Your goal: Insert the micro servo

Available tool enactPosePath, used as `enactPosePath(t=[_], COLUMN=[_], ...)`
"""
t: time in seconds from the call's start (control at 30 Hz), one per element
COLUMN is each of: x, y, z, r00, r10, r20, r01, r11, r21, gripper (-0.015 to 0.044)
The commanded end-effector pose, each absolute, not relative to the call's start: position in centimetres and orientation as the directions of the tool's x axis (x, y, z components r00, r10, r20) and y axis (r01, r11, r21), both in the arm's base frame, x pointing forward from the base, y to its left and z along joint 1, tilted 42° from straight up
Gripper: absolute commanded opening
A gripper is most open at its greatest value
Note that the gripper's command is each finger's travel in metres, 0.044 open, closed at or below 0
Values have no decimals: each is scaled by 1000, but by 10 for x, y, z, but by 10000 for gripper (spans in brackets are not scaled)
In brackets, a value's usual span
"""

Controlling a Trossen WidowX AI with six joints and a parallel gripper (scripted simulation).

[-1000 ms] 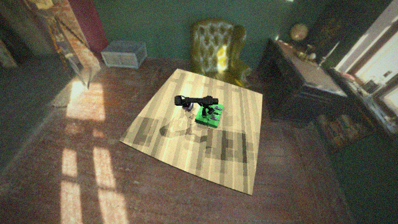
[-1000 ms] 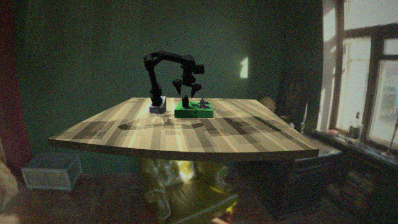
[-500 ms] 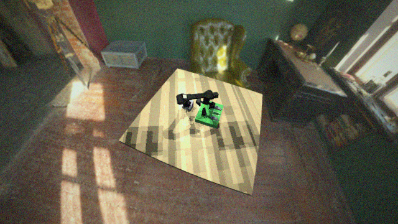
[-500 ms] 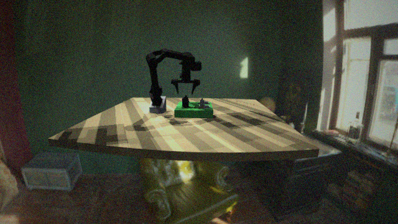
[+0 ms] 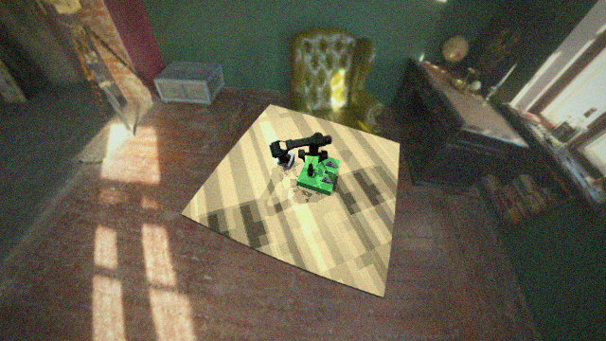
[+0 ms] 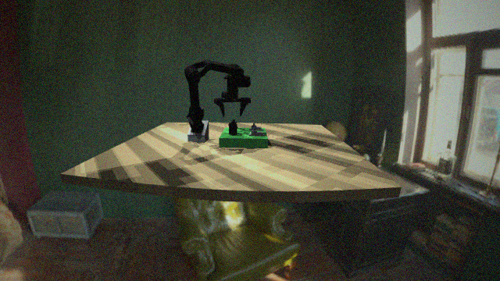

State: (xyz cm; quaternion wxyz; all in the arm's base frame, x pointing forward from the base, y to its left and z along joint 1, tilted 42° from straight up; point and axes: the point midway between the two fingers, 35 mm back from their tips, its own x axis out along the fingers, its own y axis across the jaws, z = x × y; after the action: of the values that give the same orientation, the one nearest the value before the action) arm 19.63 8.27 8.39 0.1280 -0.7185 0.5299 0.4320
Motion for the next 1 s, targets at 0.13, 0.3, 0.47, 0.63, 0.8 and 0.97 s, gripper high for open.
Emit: enactPosePath(t=[0.13,0.3,0.47,0.63,0.8,0.97], x=[198,199,199,200,200,200], y=[67,65,61,56,53,53], z=[67,64,59,54,51,51], r00=[69,69,70,70,70,70], r10=[-656,-656,-656,-656,-656,-656], r20=[-752,-752,-752,-751,-751,-751], r01=[-868,-868,-868,-868,-868,-868], r11=[-411,-411,-411,-411,-411,-411], r21=[279,279,279,279,279,279], gripper=[440,440,440,440,414,282])
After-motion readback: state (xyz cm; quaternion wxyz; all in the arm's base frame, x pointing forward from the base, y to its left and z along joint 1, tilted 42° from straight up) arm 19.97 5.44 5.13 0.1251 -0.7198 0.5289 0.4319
